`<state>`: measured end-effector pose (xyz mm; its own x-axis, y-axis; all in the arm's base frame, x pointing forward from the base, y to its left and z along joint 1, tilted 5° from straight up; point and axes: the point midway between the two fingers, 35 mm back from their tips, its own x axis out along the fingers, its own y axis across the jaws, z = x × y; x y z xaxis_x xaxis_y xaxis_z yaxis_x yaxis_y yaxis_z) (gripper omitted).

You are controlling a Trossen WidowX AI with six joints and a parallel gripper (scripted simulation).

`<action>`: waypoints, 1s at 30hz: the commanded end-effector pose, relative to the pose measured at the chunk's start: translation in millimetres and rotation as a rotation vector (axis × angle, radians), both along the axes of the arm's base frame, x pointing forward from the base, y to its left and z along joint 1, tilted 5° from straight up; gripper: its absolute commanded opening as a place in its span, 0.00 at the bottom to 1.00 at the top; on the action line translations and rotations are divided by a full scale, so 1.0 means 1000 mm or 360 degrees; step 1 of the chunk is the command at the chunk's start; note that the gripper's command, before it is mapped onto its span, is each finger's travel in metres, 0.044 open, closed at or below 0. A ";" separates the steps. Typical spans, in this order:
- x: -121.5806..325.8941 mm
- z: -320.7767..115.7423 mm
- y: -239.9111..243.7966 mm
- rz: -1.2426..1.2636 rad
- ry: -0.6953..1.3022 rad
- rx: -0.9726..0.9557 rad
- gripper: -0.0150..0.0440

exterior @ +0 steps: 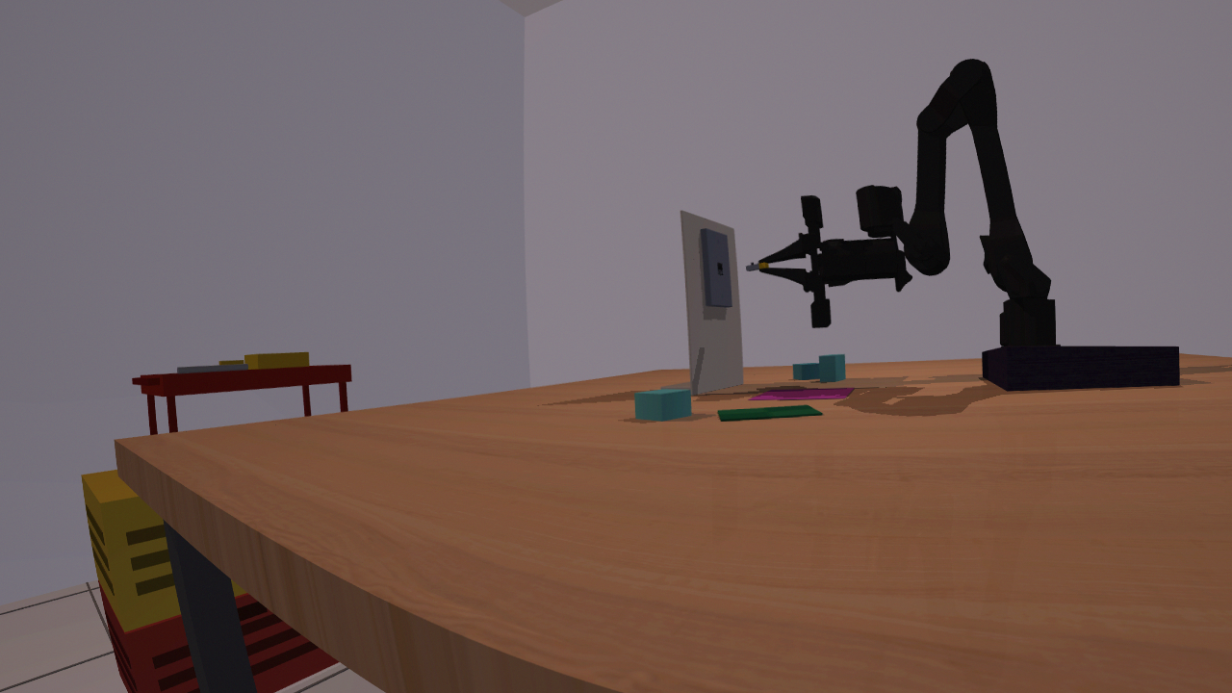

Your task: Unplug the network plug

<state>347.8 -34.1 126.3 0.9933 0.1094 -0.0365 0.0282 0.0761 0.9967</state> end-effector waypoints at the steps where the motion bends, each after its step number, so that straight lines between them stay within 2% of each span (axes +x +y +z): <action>1: -0.004 0.000 0.001 0.0005 0.0003 0.0005 0.25; 30: -0.011 0.029 0.004 0.0002 0.0001 0.0003 0.25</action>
<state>337.8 -30.2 150.1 0.9927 0.1143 -0.0388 0.0303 0.0755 0.9967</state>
